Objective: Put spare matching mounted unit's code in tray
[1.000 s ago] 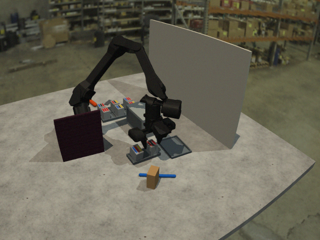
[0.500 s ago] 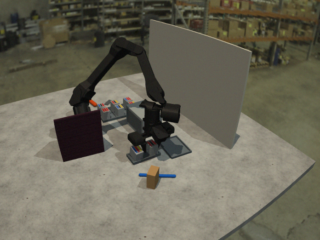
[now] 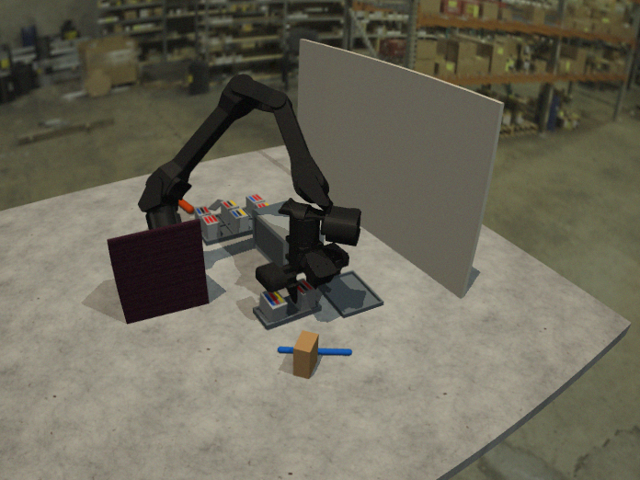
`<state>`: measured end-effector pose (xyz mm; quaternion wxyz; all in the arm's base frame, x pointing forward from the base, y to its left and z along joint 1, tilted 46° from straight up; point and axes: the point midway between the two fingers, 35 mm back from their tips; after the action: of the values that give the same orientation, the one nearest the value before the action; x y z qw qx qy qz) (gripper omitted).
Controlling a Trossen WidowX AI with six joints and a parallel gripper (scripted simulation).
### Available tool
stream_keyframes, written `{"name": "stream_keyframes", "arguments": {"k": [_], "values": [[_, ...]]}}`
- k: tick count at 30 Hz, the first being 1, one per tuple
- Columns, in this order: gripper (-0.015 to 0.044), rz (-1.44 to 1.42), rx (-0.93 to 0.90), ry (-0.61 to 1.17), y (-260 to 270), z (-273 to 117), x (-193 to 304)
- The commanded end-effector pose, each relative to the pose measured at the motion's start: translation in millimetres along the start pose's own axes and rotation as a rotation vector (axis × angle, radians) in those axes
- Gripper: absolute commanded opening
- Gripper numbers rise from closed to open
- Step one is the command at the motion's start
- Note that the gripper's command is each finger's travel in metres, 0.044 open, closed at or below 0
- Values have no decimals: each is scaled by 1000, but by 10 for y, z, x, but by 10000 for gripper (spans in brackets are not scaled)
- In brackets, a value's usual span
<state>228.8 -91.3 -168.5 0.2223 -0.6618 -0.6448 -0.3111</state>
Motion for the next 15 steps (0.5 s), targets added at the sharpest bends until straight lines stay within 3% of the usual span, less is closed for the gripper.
{"name": "stream_keyframes", "arguments": {"k": [1, 8, 15], "values": [[0, -1, 0, -1, 3, -3, -1], [0, -1, 0, -1, 4, -15, -3], [0, 4, -3, -3, 18, -515, -24]]}}
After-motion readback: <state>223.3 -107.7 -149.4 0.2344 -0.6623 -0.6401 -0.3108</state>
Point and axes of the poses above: the point midway between the two fingers, 35 mm back from their tips, its own z axis out along the fingers, its own y axis across the jaws, x = y × z, and after that the axes turned 2 degrees about -z, right-handed
